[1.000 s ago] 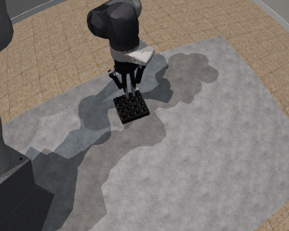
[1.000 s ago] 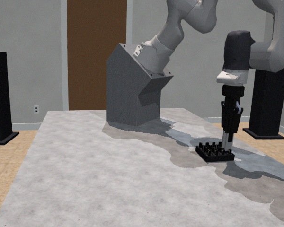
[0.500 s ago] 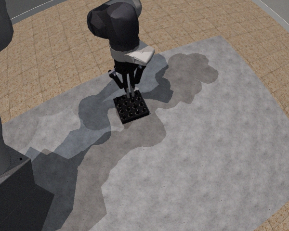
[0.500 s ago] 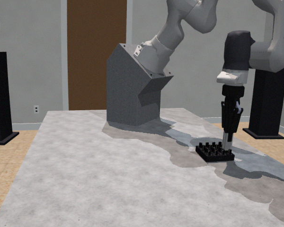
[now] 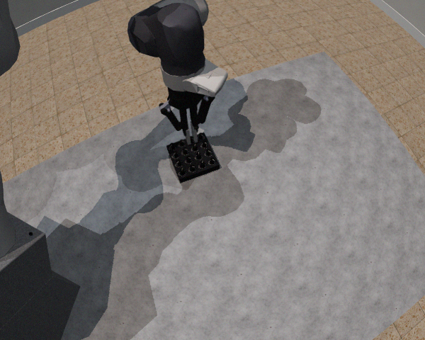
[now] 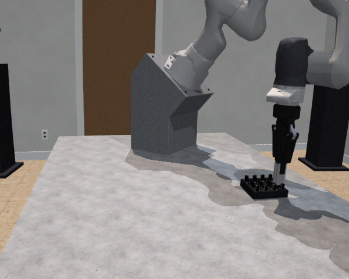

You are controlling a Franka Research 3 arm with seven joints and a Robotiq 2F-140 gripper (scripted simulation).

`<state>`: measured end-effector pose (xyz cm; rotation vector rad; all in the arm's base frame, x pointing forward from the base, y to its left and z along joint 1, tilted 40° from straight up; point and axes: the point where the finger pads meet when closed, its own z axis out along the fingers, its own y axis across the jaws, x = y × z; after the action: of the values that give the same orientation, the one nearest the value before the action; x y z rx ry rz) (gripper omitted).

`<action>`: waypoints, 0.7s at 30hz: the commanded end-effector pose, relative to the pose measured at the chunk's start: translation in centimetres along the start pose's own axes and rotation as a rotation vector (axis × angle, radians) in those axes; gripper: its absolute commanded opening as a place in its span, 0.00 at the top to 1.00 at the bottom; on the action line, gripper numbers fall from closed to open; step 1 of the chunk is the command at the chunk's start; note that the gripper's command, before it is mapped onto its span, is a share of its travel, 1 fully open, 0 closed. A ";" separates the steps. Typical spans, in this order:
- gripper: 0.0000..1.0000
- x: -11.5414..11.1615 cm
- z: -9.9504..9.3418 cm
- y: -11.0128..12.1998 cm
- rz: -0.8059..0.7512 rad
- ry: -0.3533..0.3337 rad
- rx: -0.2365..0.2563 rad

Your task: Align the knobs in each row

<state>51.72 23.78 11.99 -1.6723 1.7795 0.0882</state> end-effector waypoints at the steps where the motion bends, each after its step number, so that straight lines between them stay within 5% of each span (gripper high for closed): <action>1: 0.95 0.0 0.0 0.0 -0.005 0.001 0.001; 21: 0.95 0.0 0.0 0.0 -0.070 0.001 0.001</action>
<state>51.73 23.78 11.99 -1.6962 1.7573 0.0768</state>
